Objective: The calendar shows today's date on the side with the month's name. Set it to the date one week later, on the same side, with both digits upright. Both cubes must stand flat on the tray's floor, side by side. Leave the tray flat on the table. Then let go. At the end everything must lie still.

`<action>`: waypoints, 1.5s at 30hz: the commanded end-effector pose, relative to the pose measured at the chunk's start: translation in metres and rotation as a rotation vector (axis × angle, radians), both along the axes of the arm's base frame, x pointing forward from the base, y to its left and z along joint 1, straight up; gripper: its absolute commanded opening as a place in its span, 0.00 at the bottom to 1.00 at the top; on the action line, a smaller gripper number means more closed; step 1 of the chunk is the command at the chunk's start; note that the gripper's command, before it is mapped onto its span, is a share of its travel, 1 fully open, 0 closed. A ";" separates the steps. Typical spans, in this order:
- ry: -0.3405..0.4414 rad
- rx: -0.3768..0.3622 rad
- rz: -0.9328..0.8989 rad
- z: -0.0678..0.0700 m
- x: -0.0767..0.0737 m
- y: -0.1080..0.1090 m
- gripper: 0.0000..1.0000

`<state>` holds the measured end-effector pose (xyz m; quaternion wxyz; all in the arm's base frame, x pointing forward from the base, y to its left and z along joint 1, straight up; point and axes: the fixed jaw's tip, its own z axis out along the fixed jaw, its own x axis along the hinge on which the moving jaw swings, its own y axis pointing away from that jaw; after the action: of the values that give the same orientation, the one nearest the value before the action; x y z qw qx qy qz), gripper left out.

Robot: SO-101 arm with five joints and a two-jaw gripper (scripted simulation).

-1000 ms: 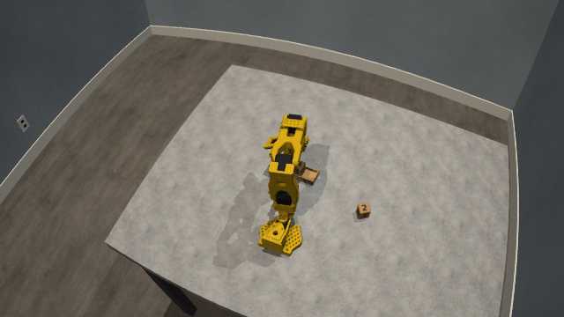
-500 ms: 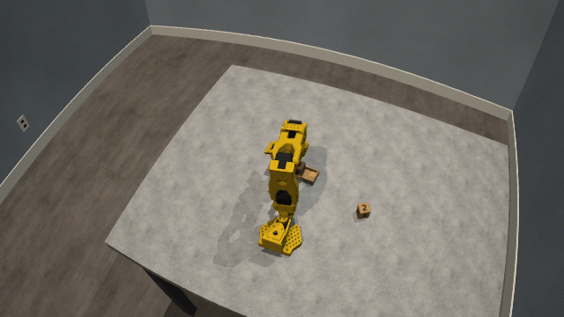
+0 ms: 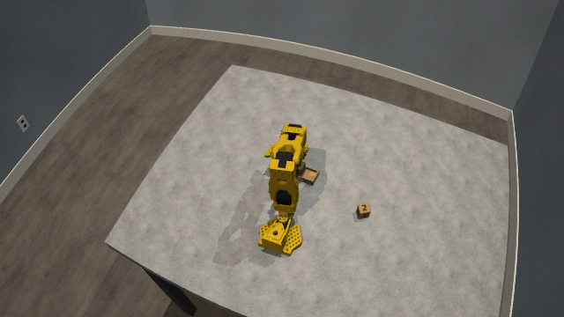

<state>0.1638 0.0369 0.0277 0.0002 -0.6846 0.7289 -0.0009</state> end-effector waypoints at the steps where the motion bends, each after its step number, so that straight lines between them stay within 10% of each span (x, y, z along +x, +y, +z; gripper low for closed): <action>1: -0.017 0.005 -0.001 0.001 0.002 0.002 0.35; 45: -0.017 0.005 -0.001 0.001 0.012 0.002 0.17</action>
<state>0.1695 0.0380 0.0235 -0.0060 -0.6845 0.7290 0.0028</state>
